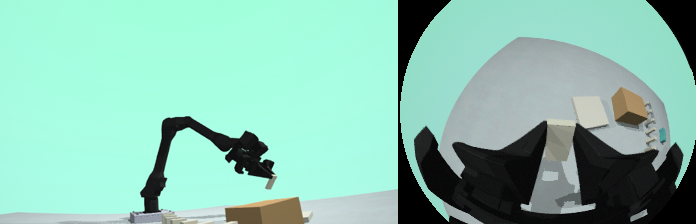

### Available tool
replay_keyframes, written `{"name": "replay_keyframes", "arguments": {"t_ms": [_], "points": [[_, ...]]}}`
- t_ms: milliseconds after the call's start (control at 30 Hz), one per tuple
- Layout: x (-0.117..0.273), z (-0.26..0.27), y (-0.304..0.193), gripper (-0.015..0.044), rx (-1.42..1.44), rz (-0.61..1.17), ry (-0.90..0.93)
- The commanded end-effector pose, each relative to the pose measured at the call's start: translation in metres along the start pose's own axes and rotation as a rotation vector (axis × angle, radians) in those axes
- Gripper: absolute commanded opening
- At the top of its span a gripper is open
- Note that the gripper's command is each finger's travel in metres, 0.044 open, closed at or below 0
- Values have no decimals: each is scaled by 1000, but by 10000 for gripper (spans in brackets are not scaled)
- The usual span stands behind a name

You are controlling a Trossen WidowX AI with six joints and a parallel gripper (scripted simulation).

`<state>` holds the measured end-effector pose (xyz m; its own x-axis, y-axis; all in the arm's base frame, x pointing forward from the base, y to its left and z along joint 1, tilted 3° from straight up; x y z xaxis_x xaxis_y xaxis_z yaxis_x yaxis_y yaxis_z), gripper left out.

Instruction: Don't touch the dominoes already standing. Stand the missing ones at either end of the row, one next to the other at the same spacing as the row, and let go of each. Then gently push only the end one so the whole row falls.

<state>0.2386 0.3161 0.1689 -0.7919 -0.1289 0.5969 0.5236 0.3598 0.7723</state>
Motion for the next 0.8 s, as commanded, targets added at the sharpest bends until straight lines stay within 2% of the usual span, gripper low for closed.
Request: {"name": "replay_keyframes", "arguments": {"t_ms": [0,767], "points": [[0,6,-8,107,22,-78,-27],[26,21,-52,107,15,-407,-184]]}}
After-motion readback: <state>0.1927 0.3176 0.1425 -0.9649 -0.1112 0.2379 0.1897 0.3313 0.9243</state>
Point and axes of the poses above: the point midway between the two fingers, 35 mm back from their tips, its own x axis back along the fingers, its own z axis across the jaws, y = z × x, the point moved 10 cm from there along x, back along the fingers, and after that the axes turned 9 degrees about x, right-handed, at the moved point
